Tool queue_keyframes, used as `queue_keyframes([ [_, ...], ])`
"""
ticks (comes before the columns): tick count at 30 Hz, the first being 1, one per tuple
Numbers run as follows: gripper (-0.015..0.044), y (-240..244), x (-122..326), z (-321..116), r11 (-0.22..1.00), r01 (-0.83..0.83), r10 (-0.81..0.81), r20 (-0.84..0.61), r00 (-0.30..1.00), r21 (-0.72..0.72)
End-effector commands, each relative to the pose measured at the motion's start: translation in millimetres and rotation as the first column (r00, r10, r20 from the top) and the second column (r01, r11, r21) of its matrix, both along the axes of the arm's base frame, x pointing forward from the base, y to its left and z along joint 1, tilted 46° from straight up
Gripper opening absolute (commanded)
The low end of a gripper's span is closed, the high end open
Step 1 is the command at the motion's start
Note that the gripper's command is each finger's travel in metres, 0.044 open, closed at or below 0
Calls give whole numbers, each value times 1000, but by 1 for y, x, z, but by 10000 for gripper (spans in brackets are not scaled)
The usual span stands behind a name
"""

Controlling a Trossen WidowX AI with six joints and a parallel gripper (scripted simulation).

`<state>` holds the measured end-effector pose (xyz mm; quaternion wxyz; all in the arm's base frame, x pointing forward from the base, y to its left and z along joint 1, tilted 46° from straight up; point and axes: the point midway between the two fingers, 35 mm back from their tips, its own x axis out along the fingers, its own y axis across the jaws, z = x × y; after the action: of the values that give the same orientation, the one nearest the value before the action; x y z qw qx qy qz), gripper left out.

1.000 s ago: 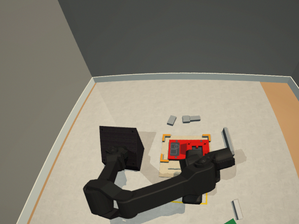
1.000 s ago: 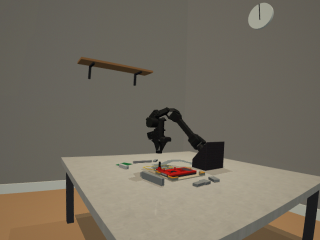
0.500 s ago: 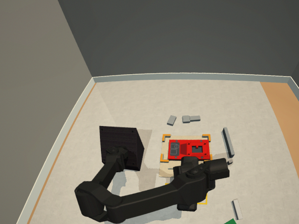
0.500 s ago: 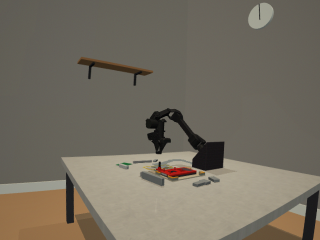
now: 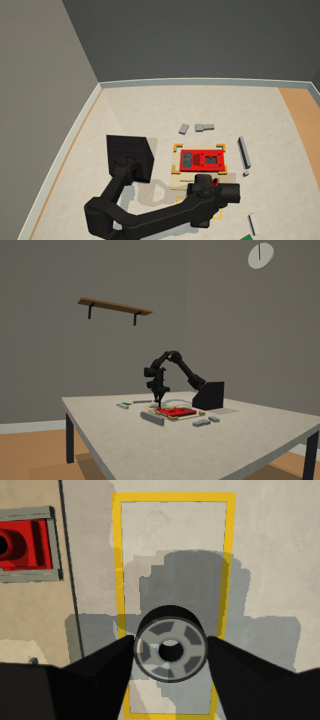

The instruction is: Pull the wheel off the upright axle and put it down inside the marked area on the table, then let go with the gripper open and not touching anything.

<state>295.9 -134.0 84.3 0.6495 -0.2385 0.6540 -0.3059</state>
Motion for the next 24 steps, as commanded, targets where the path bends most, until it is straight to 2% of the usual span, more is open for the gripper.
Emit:
queue_keyframes([
  [1, 0, -15, -4, -14, 1000, 1, -1, -12, 1000, -7],
  [8, 0, -29, -8, -26, 1000, 1, -1, -13, 1000, -11],
  [19, 289, -24, -6, -22, 1000, 5, -5, -8, 1000, -5],
  [24, 300, -1, -3, -1, 1000, 3, -3, -11, 1000, -4],
])
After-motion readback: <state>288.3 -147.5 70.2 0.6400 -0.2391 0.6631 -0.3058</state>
